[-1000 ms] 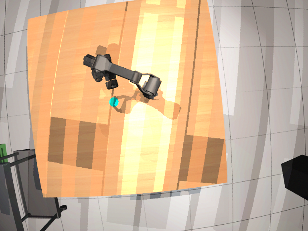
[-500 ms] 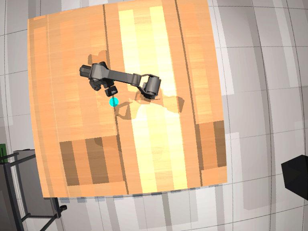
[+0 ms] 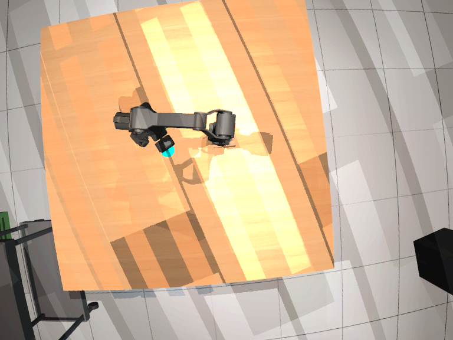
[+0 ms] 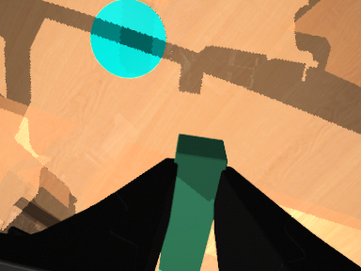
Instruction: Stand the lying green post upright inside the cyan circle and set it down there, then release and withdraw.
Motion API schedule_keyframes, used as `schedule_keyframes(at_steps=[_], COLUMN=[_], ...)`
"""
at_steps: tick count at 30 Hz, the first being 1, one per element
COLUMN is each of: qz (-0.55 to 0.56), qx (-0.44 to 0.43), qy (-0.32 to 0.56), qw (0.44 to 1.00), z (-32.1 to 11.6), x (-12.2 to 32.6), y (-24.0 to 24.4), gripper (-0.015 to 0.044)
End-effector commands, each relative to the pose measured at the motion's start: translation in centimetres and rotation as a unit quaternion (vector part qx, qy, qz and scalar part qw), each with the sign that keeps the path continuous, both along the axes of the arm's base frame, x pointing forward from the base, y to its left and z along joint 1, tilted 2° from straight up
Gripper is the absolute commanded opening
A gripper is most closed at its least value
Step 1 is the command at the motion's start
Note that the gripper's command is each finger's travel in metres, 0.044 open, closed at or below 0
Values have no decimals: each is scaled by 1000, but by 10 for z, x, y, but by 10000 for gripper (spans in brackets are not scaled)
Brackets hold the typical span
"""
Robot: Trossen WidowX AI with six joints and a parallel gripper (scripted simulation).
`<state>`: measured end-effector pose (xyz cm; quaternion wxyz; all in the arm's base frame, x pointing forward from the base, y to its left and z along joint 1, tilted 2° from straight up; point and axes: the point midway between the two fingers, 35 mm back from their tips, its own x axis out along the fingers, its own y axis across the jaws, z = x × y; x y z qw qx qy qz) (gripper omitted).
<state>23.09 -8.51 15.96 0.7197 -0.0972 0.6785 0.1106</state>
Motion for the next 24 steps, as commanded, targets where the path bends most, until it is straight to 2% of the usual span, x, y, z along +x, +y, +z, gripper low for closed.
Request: schedule_keyframes(at_steps=[1, 24], qz=[24, 143], qx=[-4, -13], qy=[0, 3], qw=[1000, 990], z=[3, 11], x=[4, 13], y=[11, 67], gripper=[23, 23])
